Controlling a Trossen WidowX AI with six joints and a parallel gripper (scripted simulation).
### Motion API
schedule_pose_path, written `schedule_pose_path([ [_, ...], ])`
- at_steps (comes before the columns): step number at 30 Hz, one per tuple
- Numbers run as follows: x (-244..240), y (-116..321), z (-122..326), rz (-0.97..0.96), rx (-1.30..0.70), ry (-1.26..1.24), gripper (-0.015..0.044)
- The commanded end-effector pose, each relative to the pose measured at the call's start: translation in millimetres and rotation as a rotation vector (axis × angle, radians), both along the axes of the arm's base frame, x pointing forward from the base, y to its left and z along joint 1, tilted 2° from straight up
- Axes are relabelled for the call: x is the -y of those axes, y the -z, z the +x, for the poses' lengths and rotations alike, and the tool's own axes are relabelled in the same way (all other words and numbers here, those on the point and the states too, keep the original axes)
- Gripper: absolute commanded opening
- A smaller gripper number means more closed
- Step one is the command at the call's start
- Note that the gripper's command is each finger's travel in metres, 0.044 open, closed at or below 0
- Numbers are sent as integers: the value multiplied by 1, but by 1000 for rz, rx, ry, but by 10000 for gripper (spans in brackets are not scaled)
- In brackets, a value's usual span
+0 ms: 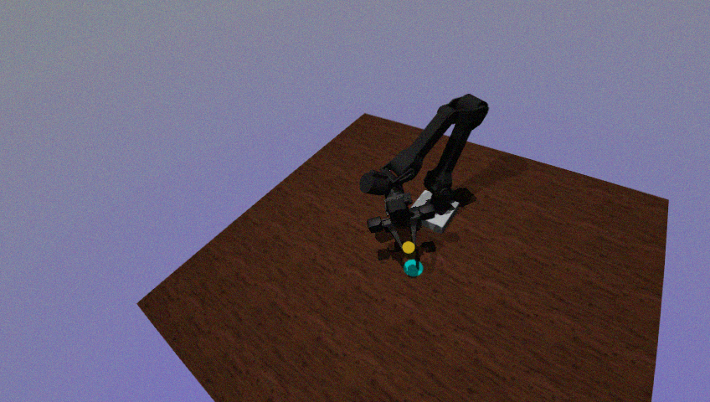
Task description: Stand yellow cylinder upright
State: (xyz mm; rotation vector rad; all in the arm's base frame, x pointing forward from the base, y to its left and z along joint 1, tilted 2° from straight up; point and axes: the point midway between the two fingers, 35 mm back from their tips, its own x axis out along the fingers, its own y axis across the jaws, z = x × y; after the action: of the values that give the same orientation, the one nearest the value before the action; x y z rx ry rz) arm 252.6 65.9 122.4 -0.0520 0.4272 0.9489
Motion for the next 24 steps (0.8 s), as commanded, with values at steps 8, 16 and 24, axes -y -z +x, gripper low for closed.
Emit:
schedule_pose_path([
  [8, 2, -2, -6, 40, 61, -7, 105],
  [16, 4, -3, -11, 66, 107, -11, 105],
  [24, 6, -5, -17, 90, 153, -16, 105],
])
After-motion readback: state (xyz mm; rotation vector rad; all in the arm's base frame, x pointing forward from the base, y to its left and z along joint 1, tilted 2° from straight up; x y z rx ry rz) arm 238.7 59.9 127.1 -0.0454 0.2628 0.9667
